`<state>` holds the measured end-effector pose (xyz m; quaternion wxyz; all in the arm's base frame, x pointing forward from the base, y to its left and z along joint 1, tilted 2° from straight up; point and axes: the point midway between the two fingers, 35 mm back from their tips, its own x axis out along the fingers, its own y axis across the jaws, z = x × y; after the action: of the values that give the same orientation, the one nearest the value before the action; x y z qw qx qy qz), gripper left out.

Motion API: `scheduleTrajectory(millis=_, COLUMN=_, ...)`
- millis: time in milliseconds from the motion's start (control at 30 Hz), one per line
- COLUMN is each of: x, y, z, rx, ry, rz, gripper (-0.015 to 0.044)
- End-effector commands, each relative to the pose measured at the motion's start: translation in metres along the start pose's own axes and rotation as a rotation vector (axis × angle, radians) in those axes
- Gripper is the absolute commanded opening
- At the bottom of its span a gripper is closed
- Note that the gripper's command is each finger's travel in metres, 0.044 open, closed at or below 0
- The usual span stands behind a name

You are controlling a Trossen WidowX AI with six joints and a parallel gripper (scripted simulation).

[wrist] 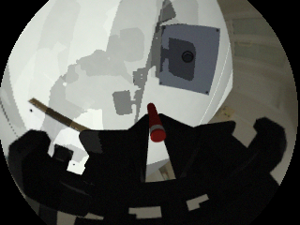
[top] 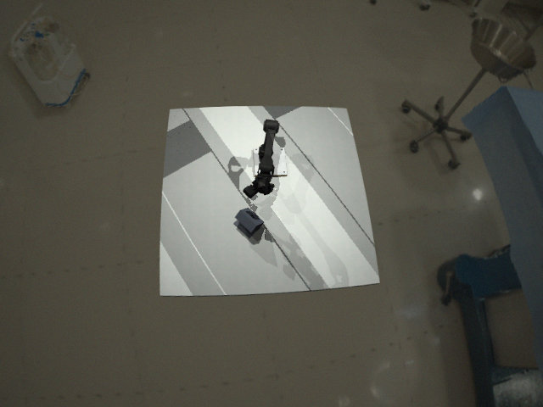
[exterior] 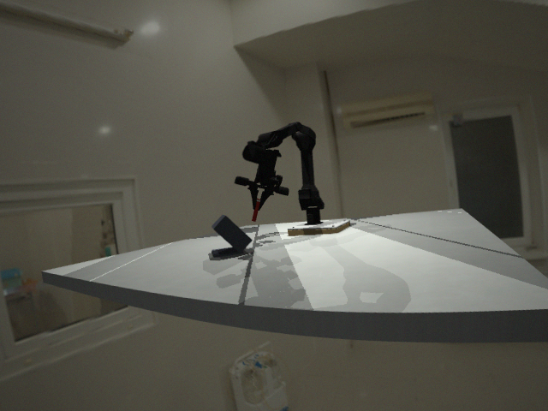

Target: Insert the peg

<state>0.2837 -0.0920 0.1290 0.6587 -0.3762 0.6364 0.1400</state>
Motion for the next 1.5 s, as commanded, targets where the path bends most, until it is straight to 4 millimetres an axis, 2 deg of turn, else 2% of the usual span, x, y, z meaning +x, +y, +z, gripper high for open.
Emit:
scheduleTrajectory(millis=0, x=-0.001, y=0.000, z=0.003, rx=0.003, ry=0.006, rz=-0.030, gripper=0.0000)
scheduleTrajectory(millis=1467, x=-0.020, y=0.000, z=0.045, rx=0.022, ry=-0.014, rz=-0.301, gripper=0.0000)
